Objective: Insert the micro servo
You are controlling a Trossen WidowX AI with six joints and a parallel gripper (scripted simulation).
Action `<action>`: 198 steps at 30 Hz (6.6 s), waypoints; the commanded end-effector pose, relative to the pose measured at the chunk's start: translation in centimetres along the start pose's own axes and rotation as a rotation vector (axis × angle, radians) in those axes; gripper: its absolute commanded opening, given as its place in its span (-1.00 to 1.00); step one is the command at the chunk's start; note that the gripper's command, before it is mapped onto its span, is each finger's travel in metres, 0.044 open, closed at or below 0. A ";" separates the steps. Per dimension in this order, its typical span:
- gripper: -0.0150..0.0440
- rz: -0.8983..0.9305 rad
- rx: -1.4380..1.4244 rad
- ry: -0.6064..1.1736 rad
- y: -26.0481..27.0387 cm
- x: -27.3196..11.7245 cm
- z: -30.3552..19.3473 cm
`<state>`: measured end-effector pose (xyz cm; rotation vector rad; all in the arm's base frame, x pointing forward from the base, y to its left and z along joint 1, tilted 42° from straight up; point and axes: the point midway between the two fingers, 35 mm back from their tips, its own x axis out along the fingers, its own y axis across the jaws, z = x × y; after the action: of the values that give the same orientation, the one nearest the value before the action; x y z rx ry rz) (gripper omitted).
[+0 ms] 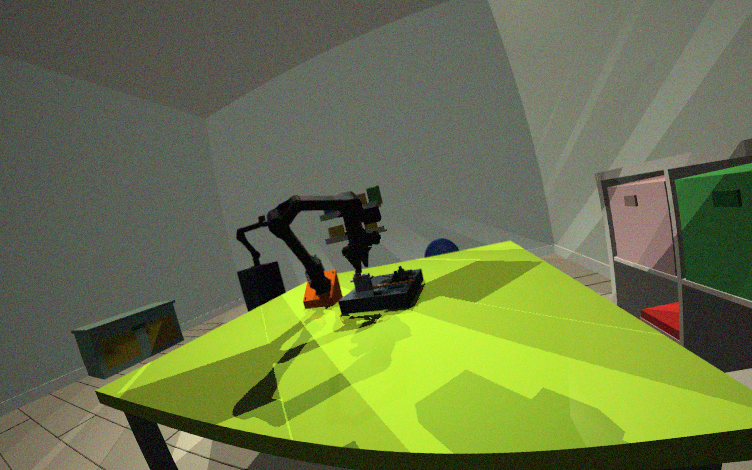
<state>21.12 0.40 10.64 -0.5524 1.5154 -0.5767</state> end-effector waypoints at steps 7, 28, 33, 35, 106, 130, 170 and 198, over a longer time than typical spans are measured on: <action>1.00 -0.005 -0.001 -0.008 -0.1 1.3 0.1; 0.02 -0.005 -0.001 -0.008 -0.1 2.6 0.1; -0.16 -0.005 -0.001 -0.008 -0.1 2.6 0.1; -0.20 -0.005 -0.001 -0.008 -0.1 2.6 0.1; -0.49 -0.006 0.004 -0.013 -3.9 -0.6 11.1; -0.49 -0.005 0.125 -0.014 -4.0 0.4 12.1; -0.49 -0.007 0.126 -0.015 -4.2 3.1 12.2; -0.49 -0.008 0.126 -0.015 -4.2 5.9 12.3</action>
<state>33.14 -6.73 9.03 -0.4548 1.4565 -0.6691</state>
